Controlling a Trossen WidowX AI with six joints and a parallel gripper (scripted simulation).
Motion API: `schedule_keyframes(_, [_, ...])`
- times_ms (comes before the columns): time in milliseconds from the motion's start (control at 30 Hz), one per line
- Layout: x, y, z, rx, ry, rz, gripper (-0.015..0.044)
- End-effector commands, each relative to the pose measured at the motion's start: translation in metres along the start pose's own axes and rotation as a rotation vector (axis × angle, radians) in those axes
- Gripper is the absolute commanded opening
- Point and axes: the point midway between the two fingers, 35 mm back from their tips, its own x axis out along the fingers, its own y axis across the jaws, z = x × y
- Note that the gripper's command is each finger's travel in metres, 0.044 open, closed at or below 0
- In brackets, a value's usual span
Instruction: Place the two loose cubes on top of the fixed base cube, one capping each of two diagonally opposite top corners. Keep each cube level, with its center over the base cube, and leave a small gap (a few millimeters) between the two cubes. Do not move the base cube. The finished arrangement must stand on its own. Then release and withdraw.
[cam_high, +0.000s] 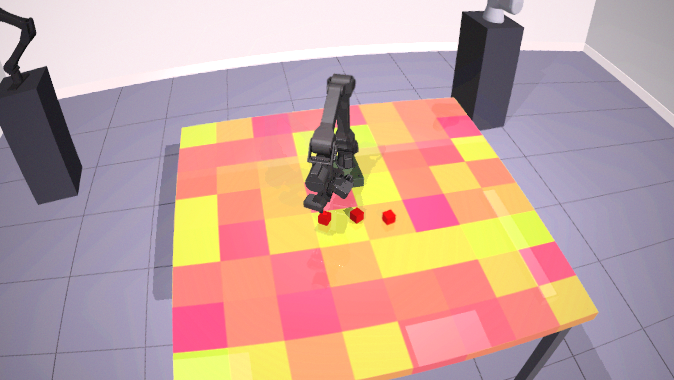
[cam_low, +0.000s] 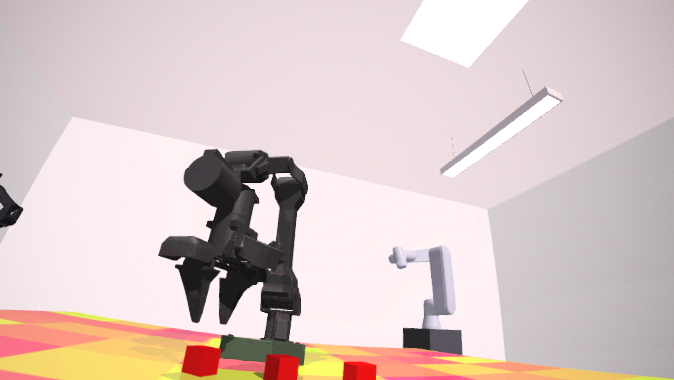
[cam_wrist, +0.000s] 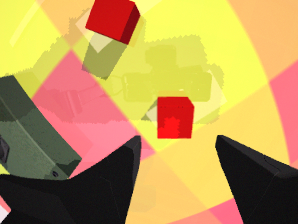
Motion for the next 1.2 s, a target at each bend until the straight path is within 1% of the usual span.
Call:
schedule_keyframes(0, [0.011,0.000,-0.001,0.004,0.005,-0.003,0.0265])
schedule_keyframes(900, [0.049,0.000,-0.001,0.004,0.005,-0.003,0.0265])
schedule_keyframes(1100, [0.049,0.000,-0.001,0.004,0.005,-0.003,0.0107])
schedule_keyframes(1167, [0.049,0.000,-0.001,0.004,0.005,-0.003,0.0105])
